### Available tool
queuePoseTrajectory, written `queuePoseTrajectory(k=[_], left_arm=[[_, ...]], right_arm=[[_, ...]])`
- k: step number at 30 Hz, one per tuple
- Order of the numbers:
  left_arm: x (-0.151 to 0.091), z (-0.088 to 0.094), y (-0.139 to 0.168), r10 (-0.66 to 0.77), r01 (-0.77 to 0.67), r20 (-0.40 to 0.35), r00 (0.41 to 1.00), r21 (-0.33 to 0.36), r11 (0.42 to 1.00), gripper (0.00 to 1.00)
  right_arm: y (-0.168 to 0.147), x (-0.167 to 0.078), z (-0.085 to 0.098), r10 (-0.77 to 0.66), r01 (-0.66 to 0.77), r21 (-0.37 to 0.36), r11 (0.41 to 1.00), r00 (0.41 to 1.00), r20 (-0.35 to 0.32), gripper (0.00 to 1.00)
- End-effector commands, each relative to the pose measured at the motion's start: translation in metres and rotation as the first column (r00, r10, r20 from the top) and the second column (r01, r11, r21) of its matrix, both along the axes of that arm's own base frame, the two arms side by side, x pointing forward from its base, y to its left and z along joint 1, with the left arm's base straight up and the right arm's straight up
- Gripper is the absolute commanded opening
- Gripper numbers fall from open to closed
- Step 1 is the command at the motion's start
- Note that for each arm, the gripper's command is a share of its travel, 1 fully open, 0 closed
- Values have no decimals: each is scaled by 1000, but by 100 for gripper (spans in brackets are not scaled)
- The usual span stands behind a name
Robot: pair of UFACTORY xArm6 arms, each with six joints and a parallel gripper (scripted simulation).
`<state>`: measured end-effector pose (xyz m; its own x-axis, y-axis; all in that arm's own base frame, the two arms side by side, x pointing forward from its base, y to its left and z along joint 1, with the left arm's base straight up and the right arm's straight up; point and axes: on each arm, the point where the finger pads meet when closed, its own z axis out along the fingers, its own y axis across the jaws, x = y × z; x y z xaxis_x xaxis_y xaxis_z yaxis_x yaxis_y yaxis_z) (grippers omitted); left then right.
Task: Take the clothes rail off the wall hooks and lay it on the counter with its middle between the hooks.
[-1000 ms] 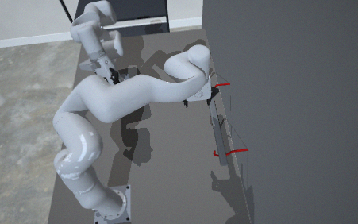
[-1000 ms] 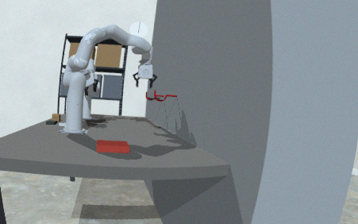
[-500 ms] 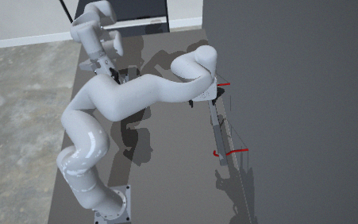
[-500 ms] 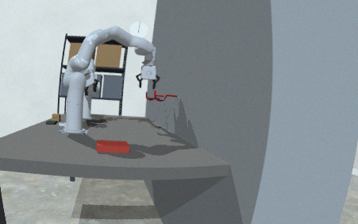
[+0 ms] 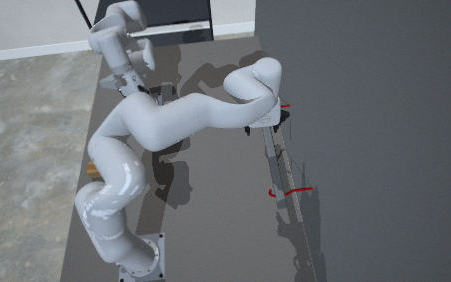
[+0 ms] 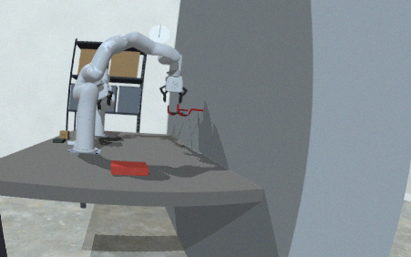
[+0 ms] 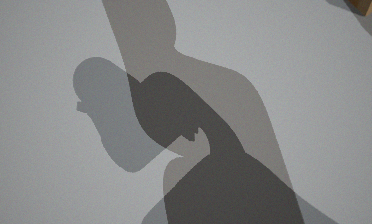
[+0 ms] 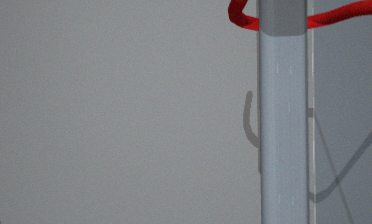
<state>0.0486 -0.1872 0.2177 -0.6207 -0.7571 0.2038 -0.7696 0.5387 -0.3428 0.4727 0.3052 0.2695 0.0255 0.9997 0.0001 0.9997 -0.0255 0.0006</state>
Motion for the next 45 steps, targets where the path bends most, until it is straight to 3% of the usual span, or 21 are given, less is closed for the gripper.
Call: queuePoseTrajectory(k=[1, 15, 45], left_arm=[[0, 1, 0, 0, 0, 0, 1000, -1, 1000, 100], [0, 1, 0, 0, 0, 0, 1000, -1, 1000, 100], [0, 1, 0, 0, 0, 0, 1000, -1, 1000, 100]], right_arm=[[0, 6, 0, 0, 0, 1, 1000, 1000, 2, 100], [0, 29, -4, 0, 0, 1, 1000, 1000, 2, 100], [0, 30, -13, 0, 0, 1, 1000, 1000, 2, 100]])
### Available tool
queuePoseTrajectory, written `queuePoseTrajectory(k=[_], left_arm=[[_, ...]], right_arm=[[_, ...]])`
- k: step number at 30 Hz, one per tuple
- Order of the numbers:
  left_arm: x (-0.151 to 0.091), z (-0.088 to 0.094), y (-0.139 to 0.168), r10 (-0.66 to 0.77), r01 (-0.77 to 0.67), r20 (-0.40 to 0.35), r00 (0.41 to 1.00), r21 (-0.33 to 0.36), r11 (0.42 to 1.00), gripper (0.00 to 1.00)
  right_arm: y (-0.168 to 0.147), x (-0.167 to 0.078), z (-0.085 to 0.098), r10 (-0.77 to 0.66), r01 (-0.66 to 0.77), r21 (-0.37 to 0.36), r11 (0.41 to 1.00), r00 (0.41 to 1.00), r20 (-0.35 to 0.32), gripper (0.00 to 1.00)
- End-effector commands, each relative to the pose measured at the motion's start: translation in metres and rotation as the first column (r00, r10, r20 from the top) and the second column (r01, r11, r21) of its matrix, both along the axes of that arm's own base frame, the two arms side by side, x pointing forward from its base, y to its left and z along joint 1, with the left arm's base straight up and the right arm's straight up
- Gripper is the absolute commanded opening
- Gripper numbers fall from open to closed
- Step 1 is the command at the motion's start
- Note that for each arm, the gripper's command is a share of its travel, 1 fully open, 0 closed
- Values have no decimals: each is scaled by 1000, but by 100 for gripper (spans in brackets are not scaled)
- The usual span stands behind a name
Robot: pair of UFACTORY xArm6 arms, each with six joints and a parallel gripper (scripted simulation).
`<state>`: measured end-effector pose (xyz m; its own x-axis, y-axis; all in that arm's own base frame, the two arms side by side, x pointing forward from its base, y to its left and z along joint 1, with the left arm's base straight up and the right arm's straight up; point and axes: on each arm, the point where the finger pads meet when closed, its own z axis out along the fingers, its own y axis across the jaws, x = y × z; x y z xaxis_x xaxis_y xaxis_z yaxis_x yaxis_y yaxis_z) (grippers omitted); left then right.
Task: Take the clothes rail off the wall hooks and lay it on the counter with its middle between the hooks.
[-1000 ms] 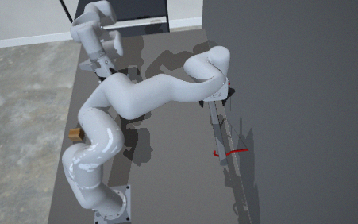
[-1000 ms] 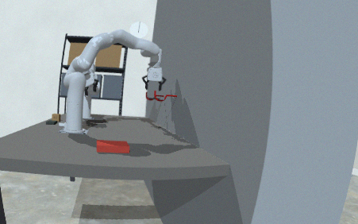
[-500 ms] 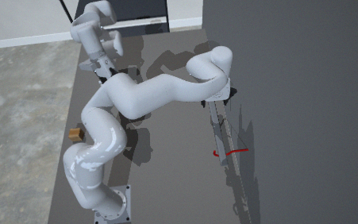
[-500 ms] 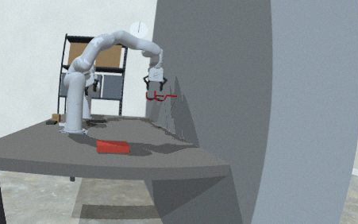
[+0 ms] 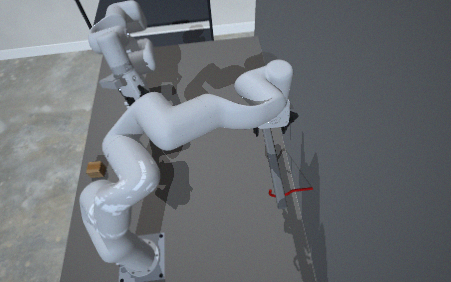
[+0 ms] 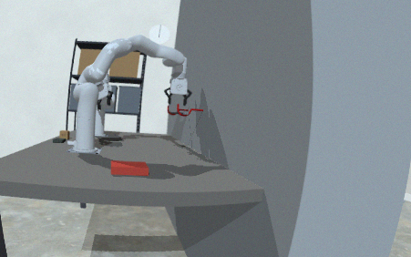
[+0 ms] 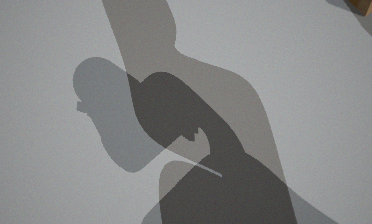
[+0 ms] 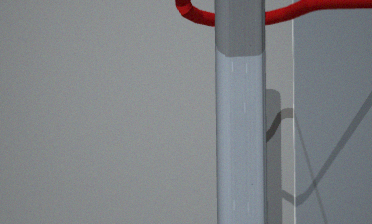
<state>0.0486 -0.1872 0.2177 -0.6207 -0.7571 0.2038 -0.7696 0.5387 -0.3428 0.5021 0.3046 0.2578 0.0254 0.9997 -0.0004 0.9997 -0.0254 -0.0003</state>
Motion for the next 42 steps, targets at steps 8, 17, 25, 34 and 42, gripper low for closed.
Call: queuePoseTrajectory(k=[8, 17, 25, 34, 42], left_arm=[[0, 1, 0, 0, 0, 0, 1000, -1, 1000, 100], [0, 1, 0, 0, 0, 0, 1000, -1, 1000, 100], [0, 1, 0, 0, 0, 0, 1000, -1, 1000, 100], [0, 1, 0, 0, 0, 0, 1000, -1, 1000, 100], [0, 1, 0, 0, 0, 0, 1000, -1, 1000, 100]], right_arm=[[0, 0, -5, 0, 0, 2, 1000, 1000, 3, 100], [0, 0, -11, 0, 0, 2, 1000, 1000, 3, 100], [0, 0, -15, 0, 0, 2, 1000, 1000, 3, 100], [0, 0, -21, 0, 0, 2, 1000, 1000, 3, 100], [0, 0, -25, 0, 0, 2, 1000, 1000, 3, 100]])
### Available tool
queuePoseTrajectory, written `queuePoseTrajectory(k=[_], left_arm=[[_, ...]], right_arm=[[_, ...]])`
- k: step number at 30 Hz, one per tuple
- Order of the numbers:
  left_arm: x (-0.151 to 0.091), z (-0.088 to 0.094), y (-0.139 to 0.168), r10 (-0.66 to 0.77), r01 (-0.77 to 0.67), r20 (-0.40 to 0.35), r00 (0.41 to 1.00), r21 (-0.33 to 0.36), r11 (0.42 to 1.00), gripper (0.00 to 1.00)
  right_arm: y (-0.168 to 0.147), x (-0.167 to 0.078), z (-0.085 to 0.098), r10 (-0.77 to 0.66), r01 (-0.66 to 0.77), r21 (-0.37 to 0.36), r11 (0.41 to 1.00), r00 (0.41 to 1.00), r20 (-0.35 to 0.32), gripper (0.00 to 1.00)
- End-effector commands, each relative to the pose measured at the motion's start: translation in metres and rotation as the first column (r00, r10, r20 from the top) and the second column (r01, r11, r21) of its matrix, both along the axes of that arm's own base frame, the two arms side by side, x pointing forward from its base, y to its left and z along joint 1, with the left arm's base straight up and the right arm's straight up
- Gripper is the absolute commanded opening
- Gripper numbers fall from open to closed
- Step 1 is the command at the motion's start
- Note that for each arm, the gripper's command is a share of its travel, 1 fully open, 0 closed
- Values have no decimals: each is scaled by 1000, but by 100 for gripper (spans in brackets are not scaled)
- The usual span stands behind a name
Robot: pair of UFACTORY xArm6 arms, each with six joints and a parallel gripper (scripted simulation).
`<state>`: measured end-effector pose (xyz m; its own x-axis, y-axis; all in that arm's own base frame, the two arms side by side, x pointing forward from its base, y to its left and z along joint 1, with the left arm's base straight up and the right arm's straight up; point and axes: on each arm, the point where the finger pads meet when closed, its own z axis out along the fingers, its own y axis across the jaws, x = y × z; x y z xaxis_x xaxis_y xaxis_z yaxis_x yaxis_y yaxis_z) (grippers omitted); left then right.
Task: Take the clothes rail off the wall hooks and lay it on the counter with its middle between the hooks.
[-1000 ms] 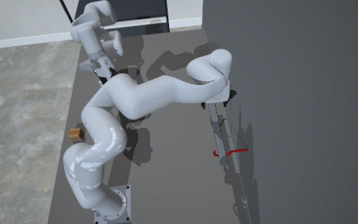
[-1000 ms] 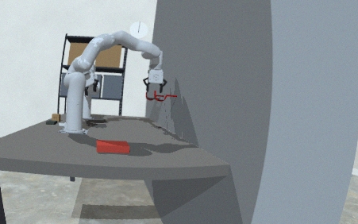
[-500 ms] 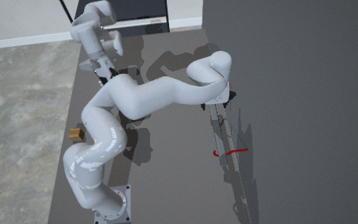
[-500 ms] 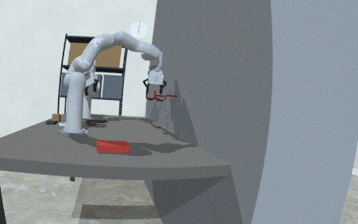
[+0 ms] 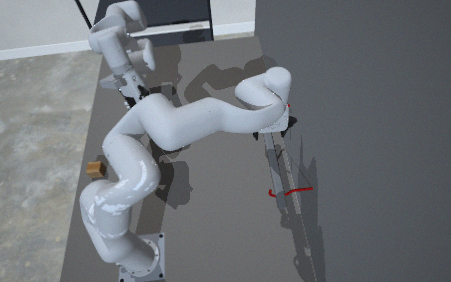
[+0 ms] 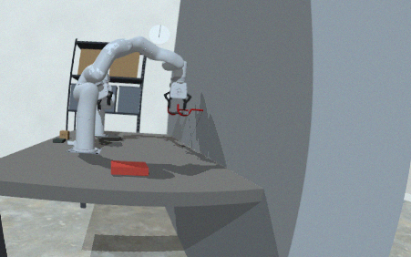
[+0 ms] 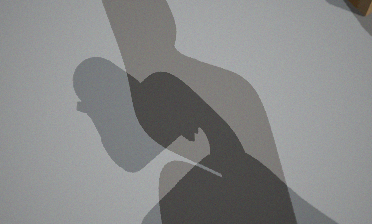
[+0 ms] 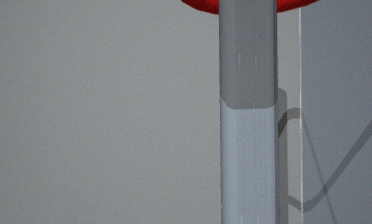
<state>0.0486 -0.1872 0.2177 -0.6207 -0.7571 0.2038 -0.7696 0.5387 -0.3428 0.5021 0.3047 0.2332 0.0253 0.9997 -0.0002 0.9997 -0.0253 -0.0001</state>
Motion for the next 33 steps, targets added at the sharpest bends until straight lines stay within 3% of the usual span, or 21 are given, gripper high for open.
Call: queuePoseTrajectory(k=[1, 33], left_arm=[[0, 1, 0, 0, 0, 0, 1000, -1, 1000, 100], [0, 1, 0, 0, 0, 0, 1000, -1, 1000, 100]], right_arm=[[0, 0, -1, 0, 0, 2, 1000, 1000, 3, 100], [0, 1, -20, 0, 0, 2, 1000, 1000, 3, 100]])
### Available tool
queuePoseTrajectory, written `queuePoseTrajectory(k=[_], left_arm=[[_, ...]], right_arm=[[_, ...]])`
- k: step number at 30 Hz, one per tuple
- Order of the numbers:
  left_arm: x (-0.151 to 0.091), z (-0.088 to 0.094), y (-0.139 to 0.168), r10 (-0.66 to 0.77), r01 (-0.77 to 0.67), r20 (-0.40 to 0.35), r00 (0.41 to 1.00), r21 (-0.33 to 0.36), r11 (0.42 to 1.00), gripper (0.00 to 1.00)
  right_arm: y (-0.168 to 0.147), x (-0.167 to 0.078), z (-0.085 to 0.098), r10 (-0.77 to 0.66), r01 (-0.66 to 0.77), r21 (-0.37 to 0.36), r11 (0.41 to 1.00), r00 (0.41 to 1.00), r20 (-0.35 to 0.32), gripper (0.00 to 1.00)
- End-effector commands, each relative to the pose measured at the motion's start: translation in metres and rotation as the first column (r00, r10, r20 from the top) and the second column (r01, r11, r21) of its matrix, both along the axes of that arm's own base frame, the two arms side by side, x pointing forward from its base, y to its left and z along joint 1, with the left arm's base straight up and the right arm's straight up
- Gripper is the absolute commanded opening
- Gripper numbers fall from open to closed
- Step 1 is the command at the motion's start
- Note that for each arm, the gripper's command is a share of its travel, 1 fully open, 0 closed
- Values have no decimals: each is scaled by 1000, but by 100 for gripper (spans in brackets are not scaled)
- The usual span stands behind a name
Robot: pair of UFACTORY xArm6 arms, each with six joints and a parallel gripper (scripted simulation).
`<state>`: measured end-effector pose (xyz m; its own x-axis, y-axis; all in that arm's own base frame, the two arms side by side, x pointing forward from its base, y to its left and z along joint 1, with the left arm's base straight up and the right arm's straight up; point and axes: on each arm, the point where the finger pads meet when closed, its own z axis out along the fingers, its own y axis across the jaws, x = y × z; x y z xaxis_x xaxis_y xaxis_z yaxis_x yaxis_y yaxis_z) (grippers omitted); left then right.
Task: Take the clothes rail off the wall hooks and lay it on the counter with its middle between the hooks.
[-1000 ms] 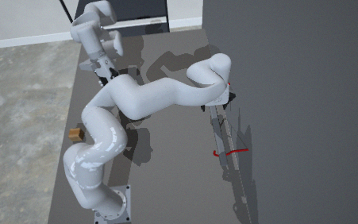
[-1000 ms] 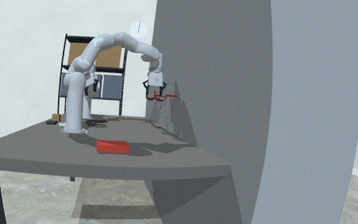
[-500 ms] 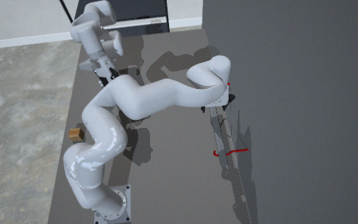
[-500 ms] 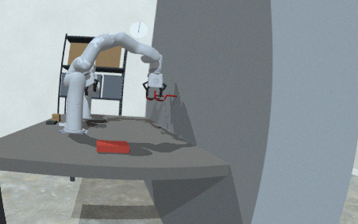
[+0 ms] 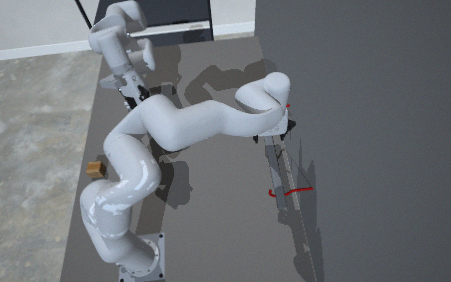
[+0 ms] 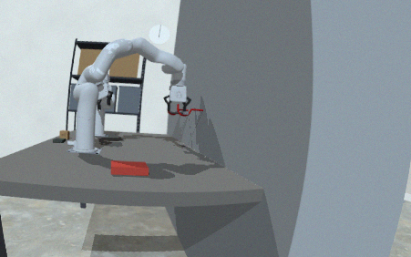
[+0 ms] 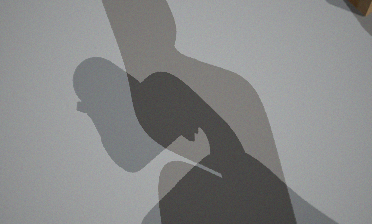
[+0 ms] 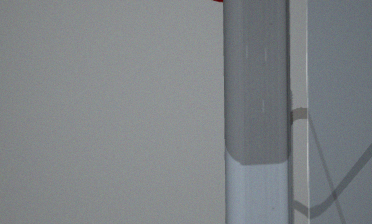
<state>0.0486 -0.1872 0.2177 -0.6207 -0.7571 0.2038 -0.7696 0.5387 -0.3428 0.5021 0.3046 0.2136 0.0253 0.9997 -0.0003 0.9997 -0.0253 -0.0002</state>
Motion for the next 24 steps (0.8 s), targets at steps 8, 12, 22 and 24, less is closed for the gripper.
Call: queuePoseTrajectory(k=[8, 12, 22, 24], left_arm=[[0, 1, 0, 0, 0, 0, 1000, -1, 1000, 100], [0, 1, 0, 0, 0, 0, 1000, -1, 1000, 100], [0, 1, 0, 0, 0, 0, 1000, -1, 1000, 100], [0, 1, 0, 0, 0, 0, 1000, -1, 1000, 100]], right_arm=[[0, 1, -4, 0, 0, 2, 1000, 1000, 3, 100], [0, 1, -4, 0, 0, 2, 1000, 1000, 3, 100], [0, 1, -4, 0, 0, 2, 1000, 1000, 3, 100], [0, 1, -4, 0, 0, 2, 1000, 1000, 3, 100]])
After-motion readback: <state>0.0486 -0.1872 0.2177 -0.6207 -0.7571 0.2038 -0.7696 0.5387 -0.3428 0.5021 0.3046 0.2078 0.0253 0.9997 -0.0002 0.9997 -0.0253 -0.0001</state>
